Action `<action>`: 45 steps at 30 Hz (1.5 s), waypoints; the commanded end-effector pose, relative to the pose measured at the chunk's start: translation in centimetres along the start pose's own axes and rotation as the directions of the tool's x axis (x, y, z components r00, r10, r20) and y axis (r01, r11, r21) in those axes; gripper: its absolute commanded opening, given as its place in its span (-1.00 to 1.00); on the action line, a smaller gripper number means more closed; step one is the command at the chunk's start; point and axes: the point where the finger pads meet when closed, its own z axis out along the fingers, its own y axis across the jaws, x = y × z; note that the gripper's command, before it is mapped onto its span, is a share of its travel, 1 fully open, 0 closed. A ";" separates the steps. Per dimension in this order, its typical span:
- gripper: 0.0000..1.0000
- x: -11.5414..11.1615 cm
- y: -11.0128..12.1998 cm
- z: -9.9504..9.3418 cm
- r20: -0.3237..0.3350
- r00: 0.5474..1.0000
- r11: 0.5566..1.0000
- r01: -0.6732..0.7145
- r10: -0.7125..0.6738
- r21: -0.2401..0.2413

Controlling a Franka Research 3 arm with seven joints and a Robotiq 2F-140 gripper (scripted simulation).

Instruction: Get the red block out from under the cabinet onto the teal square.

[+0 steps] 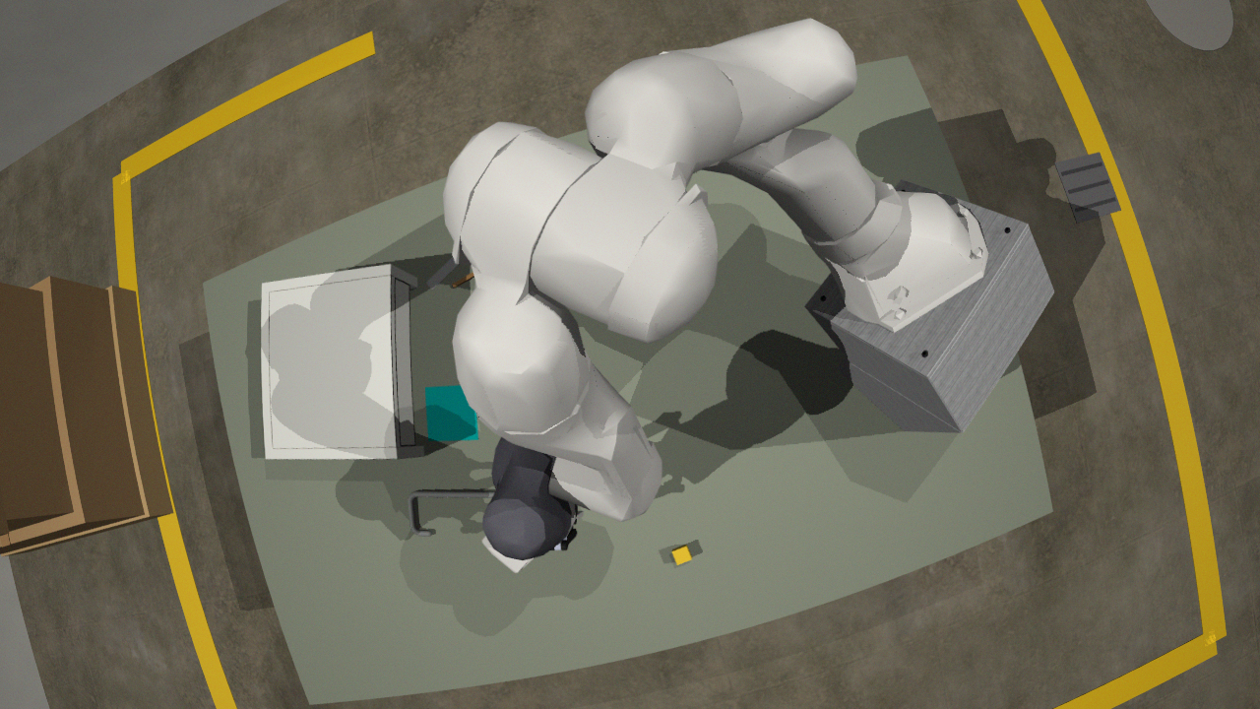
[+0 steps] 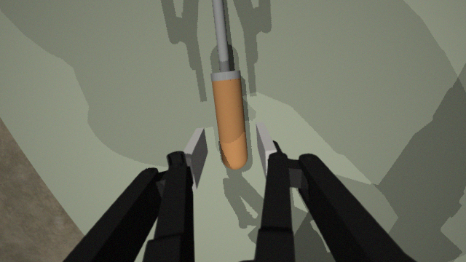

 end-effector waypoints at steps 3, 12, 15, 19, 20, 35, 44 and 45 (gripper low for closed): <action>-0.31 0.0 0.0 0.0 -0.001 1.000 1.000 0.000 0.000 0.001; -0.31 0.0 0.0 0.0 -0.001 1.000 1.000 0.000 0.000 0.001; -0.31 0.0 0.0 0.1 -0.001 1.000 1.000 0.000 0.000 0.001; -0.31 0.0 0.0 0.2 -0.001 1.000 1.000 0.000 0.000 0.001; -0.31 0.0 0.0 0.3 -0.001 1.000 1.000 0.000 0.000 0.001; -0.31 0.0 0.0 1.7 -0.001 1.000 1.000 0.000 0.000 0.001; -0.31 0.0 0.0 2.7 -0.001 1.000 1.000 0.000 0.000 0.001; -0.31 0.0 0.0 2.8 -0.001 1.000 1.000 0.000 0.000 0.001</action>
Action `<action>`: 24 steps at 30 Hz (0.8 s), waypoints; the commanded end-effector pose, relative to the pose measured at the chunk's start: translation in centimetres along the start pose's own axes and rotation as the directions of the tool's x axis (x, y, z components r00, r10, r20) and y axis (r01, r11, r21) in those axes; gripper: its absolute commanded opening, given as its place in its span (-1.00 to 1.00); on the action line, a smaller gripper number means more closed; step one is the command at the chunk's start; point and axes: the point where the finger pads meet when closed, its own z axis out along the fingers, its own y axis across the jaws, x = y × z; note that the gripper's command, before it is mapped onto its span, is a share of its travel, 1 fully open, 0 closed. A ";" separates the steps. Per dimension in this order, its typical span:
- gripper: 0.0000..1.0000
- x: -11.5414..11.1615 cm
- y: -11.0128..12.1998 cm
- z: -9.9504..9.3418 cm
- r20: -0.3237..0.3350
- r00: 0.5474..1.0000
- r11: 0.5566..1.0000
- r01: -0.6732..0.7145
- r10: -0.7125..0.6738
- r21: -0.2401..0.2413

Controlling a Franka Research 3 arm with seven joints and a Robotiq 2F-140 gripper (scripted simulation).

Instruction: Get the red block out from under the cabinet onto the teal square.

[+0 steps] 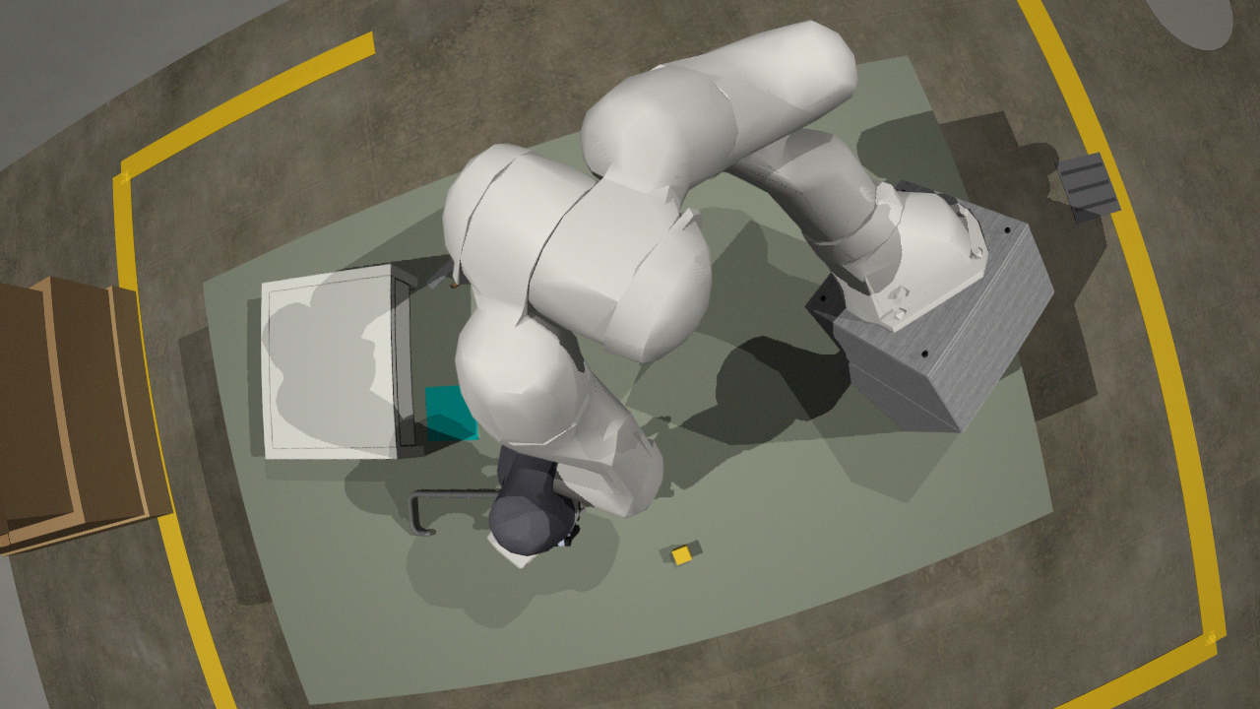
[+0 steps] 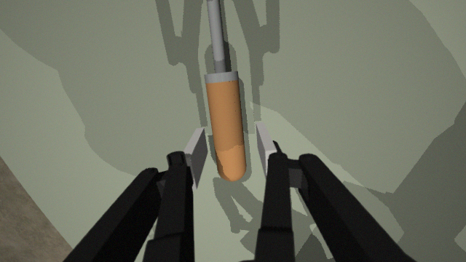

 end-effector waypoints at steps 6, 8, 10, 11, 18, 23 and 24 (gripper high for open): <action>-0.31 0.1 -0.3 1.0 -0.002 1.000 1.000 -0.001 0.001 0.006; -0.31 0.1 -0.3 1.2 -0.002 1.000 1.000 -0.001 0.001 0.006; -0.31 0.1 -0.3 1.4 -0.002 1.000 1.000 -0.001 0.001 0.006; -0.31 0.1 -0.3 1.4 -0.002 1.000 1.000 -0.001 0.001 0.006; -0.31 0.1 -0.3 1.8 -0.002 1.000 1.000 -0.001 0.001 0.006; -0.31 0.1 -0.3 1.9 -0.002 1.000 1.000 -0.001 0.001 0.006; -0.31 0.1 -0.3 1.9 -0.002 1.000 1.000 -0.001 0.001 0.006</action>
